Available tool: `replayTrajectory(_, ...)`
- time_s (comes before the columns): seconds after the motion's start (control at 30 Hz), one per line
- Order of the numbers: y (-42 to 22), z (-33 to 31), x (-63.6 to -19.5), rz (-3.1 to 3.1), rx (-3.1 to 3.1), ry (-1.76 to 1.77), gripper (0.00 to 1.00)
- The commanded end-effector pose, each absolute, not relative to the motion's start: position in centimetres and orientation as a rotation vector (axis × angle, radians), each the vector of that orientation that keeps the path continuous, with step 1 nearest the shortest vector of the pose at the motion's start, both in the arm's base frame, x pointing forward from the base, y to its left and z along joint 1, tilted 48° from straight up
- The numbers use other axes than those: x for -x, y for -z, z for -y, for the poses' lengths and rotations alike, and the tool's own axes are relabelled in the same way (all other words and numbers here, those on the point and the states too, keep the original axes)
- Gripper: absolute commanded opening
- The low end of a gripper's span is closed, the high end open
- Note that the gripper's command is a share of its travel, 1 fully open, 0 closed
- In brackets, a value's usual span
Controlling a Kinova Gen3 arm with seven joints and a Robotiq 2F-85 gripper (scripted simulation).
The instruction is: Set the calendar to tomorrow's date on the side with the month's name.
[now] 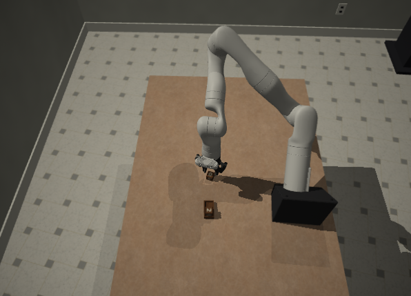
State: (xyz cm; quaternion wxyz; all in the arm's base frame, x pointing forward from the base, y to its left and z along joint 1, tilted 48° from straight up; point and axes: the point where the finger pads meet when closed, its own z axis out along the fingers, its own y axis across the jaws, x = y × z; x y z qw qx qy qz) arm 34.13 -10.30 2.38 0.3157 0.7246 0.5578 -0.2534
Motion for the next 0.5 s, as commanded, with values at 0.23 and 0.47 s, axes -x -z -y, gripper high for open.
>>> replayTrajectory(0.23,-3.7,8.7,-34.3,-1.471,-1.907,0.66,0.46)
replayTrajectory(0.47,-4.8,7.5,-34.3,-1.471,-1.907,0.66,0.46)
